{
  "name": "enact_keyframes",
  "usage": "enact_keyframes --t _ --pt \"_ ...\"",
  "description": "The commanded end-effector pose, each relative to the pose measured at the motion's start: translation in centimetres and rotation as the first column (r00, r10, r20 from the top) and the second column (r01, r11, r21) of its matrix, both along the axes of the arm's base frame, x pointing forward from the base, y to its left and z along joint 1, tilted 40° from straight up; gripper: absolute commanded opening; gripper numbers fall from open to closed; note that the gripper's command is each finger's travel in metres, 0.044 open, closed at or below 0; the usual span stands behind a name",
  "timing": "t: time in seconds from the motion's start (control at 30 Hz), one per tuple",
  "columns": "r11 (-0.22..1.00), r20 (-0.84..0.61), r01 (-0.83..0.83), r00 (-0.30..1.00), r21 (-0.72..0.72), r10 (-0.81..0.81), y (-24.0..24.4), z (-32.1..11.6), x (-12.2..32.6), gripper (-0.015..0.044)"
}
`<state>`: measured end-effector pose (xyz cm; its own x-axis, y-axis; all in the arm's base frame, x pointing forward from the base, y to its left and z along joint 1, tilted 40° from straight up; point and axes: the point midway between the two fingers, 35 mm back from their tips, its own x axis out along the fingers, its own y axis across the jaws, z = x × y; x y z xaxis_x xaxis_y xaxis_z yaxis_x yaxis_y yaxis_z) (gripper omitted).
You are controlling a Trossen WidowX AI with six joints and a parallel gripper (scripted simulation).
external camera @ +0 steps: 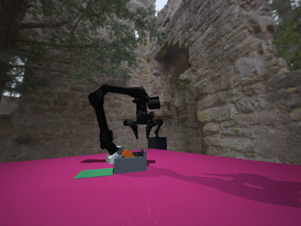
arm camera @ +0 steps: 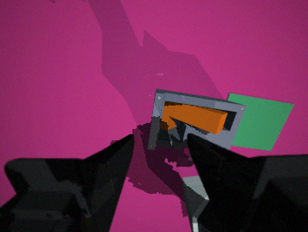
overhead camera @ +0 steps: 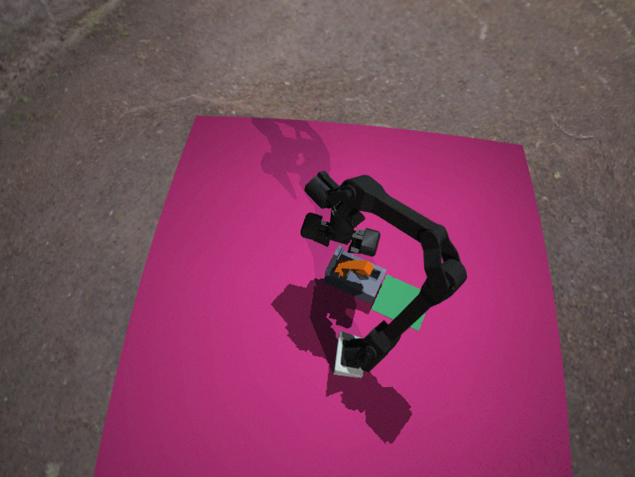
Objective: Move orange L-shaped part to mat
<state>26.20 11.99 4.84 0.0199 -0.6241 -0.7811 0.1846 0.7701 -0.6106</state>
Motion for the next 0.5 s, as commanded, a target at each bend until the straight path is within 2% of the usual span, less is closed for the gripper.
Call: enact_keyframes --t 0.0,0.17,0.33,0.4,0.47 --pt "0.986 -0.139 -0.167 0.976 0.001 0.165 -1.1 0.9 -0.2 0.0280" --pt "0.877 -0.396 -0.473 0.792 0.083 0.465 -2.7 2.3 -0.7 0.0280" --pt "0.679 -0.582 -0.691 0.455 0.247 0.674 -4.4 3.6 -1.3 0.0280" --pt "0.583 -0.626 -0.743 0.291 0.329 0.723 -5.1 4.1 -1.6 0.0280" --pt "0.519 -0.644 -0.764 0.181 0.384 0.743 -5.5 4.4 -1.7 0.0280"
